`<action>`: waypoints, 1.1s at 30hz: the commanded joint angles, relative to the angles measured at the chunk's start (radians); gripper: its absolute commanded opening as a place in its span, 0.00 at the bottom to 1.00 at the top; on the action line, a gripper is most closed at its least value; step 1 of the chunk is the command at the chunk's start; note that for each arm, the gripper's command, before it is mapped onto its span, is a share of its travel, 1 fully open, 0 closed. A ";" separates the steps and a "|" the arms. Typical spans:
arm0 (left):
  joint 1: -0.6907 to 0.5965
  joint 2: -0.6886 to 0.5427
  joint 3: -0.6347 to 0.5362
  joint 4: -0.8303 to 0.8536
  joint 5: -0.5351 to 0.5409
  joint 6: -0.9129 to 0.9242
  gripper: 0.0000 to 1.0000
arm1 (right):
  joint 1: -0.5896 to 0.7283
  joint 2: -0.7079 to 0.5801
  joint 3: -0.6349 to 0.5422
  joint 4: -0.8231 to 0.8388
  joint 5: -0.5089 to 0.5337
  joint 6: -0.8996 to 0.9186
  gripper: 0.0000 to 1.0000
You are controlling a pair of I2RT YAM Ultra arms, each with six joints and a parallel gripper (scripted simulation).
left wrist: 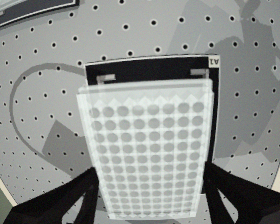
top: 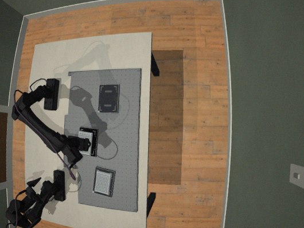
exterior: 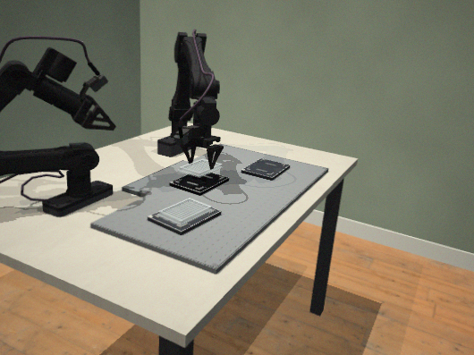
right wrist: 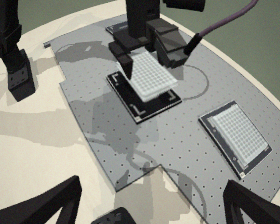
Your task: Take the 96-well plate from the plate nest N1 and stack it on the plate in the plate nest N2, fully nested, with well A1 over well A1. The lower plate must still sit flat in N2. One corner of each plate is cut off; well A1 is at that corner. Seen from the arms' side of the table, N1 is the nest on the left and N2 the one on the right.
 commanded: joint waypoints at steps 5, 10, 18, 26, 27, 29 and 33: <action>0.002 0.027 -0.024 0.010 0.000 -0.011 0.78 | -0.004 -0.008 0.016 -0.005 -0.001 -0.003 1.00; 0.002 0.028 -0.015 0.010 0.000 -0.011 0.78 | -0.004 -0.008 0.016 -0.005 -0.001 -0.003 1.00; 0.000 0.011 -0.024 0.025 0.000 -0.014 0.78 | -0.004 -0.008 0.016 -0.005 -0.001 -0.003 1.00; 0.005 0.034 -0.058 0.076 -0.002 -0.020 0.78 | -0.004 -0.008 0.016 -0.005 -0.001 -0.003 1.00; 0.005 0.038 -0.062 0.085 -0.003 -0.020 0.78 | -0.004 -0.008 0.016 -0.005 -0.001 -0.003 1.00; 0.006 0.046 -0.071 0.100 -0.003 -0.021 0.78 | -0.004 -0.008 0.016 -0.005 -0.001 -0.003 1.00; 0.007 0.058 -0.087 0.117 -0.004 -0.022 0.78 | -0.004 -0.008 0.016 -0.005 -0.001 -0.003 1.00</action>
